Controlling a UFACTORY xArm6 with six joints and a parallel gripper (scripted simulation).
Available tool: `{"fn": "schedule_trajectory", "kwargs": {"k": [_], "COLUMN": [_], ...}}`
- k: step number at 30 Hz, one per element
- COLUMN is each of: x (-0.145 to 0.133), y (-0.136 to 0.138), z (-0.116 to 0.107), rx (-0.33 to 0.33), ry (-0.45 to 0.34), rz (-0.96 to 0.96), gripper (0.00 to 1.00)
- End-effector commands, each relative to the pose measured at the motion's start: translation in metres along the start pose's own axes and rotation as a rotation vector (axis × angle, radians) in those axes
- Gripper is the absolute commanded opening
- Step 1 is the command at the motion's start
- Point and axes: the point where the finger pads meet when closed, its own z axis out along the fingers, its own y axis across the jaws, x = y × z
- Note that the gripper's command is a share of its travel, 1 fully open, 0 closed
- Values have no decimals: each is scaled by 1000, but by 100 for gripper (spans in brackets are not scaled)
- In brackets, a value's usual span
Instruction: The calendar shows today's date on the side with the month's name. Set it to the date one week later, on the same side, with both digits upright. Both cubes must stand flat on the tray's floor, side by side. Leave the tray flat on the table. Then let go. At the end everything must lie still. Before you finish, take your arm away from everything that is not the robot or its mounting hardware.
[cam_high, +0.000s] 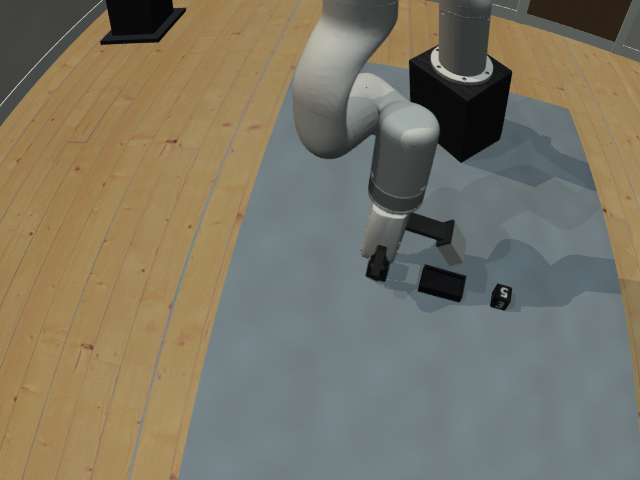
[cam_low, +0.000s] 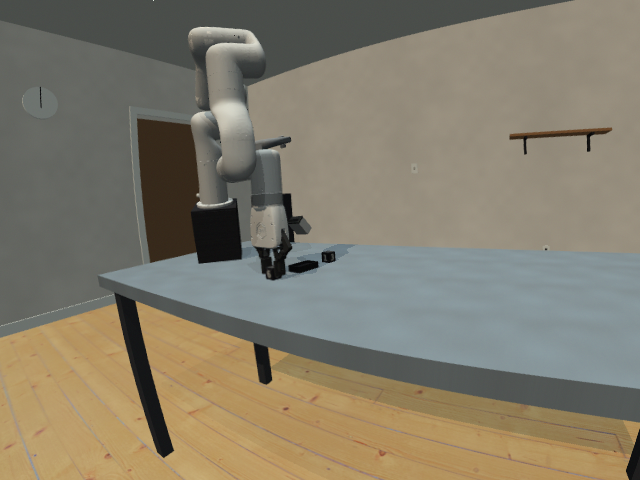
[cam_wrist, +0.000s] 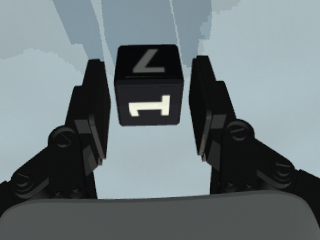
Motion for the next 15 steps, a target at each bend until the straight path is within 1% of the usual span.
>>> {"fn": "schedule_trajectory", "kwargs": {"k": [1,10,15], "x": [0,0,0], "y": [1,1,1], "z": [-1,-4,-15], "rx": [-2,-2,-2], "ry": [0,0,0], "rz": [0,0,0], "gripper": [47,47,47]}}
